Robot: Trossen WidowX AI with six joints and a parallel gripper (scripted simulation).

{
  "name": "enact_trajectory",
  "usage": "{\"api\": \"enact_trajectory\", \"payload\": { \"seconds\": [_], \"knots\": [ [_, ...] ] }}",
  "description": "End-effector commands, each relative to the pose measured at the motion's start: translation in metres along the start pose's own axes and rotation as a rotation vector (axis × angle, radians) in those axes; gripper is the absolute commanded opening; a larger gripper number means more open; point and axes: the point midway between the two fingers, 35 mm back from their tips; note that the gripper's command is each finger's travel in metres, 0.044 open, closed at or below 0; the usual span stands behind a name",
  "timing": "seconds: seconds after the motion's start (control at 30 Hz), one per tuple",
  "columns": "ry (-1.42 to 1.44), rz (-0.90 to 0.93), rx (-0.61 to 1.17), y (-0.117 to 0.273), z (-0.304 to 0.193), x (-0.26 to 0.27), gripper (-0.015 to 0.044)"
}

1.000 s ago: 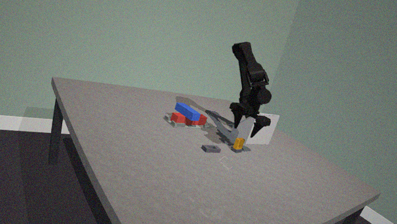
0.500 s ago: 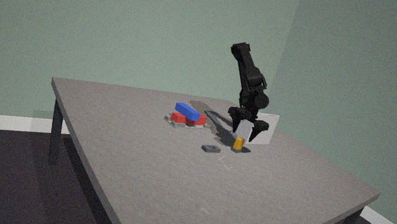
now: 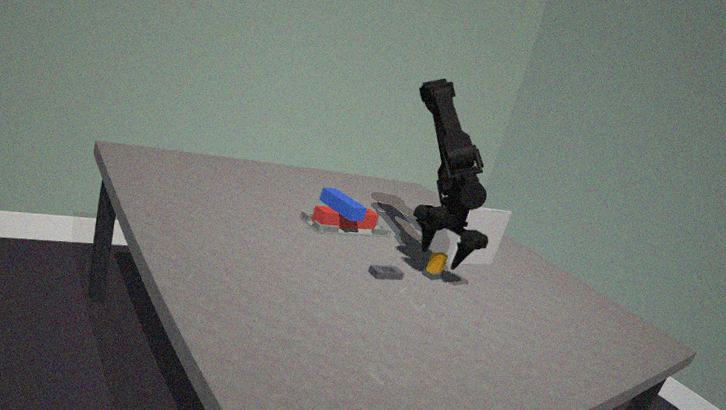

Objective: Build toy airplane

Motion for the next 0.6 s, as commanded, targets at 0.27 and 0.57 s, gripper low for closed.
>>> {"api": "enact_trajectory", "payload": {
  "seconds": [0.27, 0.57],
  "knots": [
    [0.006, -0.013, 0.012, -0.022, -0.005, -0.002, 0.044],
    [0.006, -0.013, 0.012, -0.022, -0.005, -0.002, 0.023]
  ]
}}
Point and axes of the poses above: the point midway between the two fingers, 35 mm back from their tips, its own y axis back along the fingers, its own x axis across the jaws, z = x × y, and after that the axes turned 8 degrees about y, right-handed
